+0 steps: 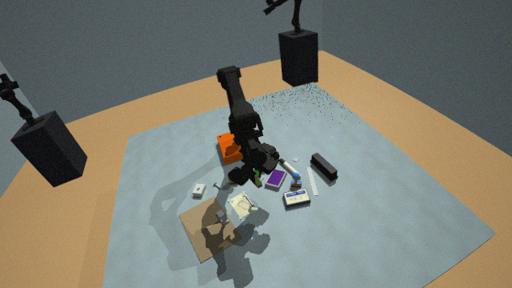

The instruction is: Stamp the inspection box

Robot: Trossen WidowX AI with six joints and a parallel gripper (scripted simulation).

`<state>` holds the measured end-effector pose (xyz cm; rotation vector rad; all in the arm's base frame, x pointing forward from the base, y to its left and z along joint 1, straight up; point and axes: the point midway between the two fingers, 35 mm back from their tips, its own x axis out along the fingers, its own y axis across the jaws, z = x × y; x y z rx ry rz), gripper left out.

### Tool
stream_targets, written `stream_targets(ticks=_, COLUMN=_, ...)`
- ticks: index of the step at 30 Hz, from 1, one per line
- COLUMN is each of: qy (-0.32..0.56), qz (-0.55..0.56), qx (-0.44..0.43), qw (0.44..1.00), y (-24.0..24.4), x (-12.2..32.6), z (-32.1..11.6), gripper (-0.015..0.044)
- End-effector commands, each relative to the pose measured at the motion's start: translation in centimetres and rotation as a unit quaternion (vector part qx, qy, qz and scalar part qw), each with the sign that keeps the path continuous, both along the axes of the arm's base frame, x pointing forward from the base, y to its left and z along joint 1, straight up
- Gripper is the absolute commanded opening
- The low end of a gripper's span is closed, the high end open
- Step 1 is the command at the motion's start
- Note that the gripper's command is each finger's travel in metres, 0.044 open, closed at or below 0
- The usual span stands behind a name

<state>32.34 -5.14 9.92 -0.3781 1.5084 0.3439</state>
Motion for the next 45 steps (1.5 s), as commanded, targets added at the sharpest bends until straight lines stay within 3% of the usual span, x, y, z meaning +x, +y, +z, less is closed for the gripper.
stream_targets(ticks=1, qy=0.002, qz=0.049, qx=-0.002, qw=0.999, y=-1.8, x=0.5, z=-0.1, gripper=0.0)
stream_targets(ticks=13, qy=0.002, qz=0.172, qx=-0.009, qw=0.985, y=-6.9, x=1.0, z=-0.1, gripper=0.0)
stream_targets(ticks=45, qy=0.001, qz=0.175, qx=-0.008, qw=0.985, y=-7.1, x=1.2, z=-2.0, gripper=0.0)
